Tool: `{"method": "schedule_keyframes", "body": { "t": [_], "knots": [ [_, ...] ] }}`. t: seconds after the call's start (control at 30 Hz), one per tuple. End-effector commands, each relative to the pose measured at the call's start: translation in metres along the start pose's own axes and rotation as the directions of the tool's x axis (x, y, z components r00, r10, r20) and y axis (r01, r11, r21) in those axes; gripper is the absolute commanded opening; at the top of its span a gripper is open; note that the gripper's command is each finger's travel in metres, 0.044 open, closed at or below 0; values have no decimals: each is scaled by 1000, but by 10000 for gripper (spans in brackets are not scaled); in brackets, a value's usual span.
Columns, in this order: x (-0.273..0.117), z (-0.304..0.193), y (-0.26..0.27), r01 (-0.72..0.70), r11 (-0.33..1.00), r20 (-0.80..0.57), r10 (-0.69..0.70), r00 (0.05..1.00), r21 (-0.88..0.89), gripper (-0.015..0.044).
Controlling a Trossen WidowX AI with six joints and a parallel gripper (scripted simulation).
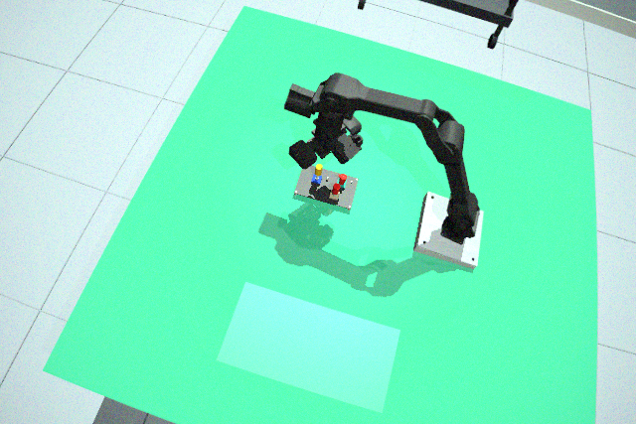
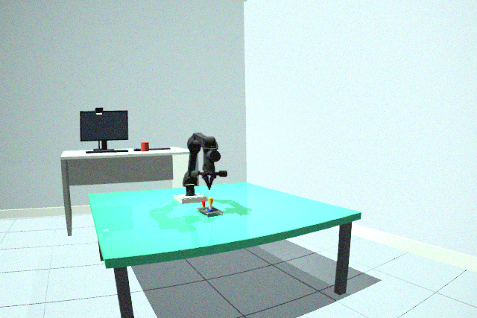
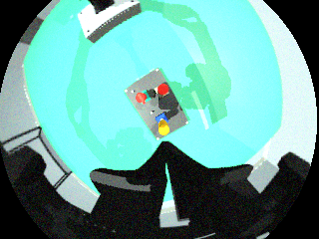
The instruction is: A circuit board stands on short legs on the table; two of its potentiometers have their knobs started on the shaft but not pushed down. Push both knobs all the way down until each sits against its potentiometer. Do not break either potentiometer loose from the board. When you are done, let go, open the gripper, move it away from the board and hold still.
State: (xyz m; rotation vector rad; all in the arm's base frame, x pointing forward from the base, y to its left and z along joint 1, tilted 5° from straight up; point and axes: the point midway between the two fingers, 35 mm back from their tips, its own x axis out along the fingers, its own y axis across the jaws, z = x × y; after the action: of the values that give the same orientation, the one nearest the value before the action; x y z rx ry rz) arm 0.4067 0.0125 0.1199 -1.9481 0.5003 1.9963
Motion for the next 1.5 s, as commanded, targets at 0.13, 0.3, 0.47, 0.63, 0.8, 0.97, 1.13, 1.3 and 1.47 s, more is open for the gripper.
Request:
{"method": "schedule_keyframes", "body": {
  "t": [0.13, 0.3, 0.47, 0.63, 0.8, 0.97, 1.13, 1.3, 1.47],
  "knots": [
    [0, -1, -2, 0, 997, 12, 1, 1000, -72, 0],
    [20, -1, -2, 0, 997, 12, 1, 1000, -72, 0],
    [20, -1, -2, 0, 997, 12, 1, 1000, -72, 0],
    [25, -1, -2, 0, 997, 12, 1, 1000, -72, 0],
    [33, -1, -2, 0, 997, 12, 1, 1000, -72, 0],
    [40, -1, -2, 0, 997, 12, 1, 1000, -72, 0],
    [40, -1, -2, 0, 997, 12, 1, 1000, -72, 0],
    [40, -1, -2, 0, 997, 12, 1, 1000, -72, 0],
    [41, -1, -2, 0, 997, 12, 1, 1000, -72, 0]
  ]
}}
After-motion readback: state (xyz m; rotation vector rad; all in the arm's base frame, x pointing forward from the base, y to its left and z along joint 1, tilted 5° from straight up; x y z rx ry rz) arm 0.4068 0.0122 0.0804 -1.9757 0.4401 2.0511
